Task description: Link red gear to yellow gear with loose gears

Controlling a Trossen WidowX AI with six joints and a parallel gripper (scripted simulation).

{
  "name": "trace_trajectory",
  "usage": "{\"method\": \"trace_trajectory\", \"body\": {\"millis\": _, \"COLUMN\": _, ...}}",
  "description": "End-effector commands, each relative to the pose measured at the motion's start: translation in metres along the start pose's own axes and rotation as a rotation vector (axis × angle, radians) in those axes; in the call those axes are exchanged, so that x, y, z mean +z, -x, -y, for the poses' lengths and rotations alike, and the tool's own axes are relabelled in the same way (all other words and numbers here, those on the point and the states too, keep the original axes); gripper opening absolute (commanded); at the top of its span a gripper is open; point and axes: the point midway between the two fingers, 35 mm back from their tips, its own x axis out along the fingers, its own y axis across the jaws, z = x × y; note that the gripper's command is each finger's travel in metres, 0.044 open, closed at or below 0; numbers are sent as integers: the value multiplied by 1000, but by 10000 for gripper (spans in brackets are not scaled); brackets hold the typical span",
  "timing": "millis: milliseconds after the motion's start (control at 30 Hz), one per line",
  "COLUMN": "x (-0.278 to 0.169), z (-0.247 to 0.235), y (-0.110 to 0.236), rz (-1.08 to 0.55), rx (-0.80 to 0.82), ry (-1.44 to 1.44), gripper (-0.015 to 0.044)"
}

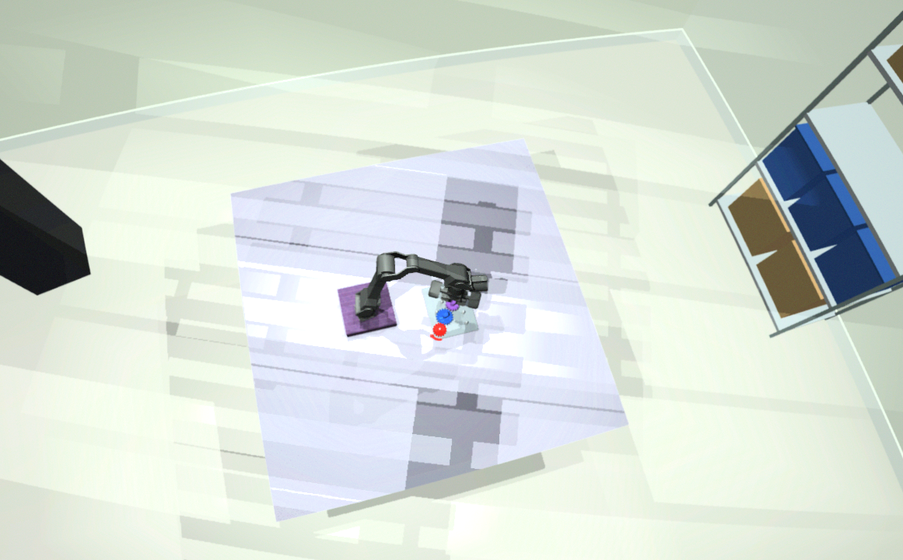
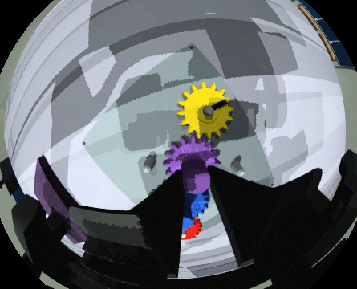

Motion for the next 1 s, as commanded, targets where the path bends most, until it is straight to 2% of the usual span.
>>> {"method": "trace_trajectory", "body": {"millis": 0, "x": 1, "z": 0, "y": -1, "rz": -2, "rx": 0, "ry": -18, "gripper": 0}}
{"method": "trace_trajectory", "body": {"millis": 600, "x": 0, "z": 1, "y": -1, "rz": -2, "rx": 0, "ry": -362, "gripper": 0}}
{"method": "trace_trajectory", "body": {"millis": 967, "x": 0, "z": -2, "y": -1, "rz": -2, "rx": 0, "ry": -256, "gripper": 0}}
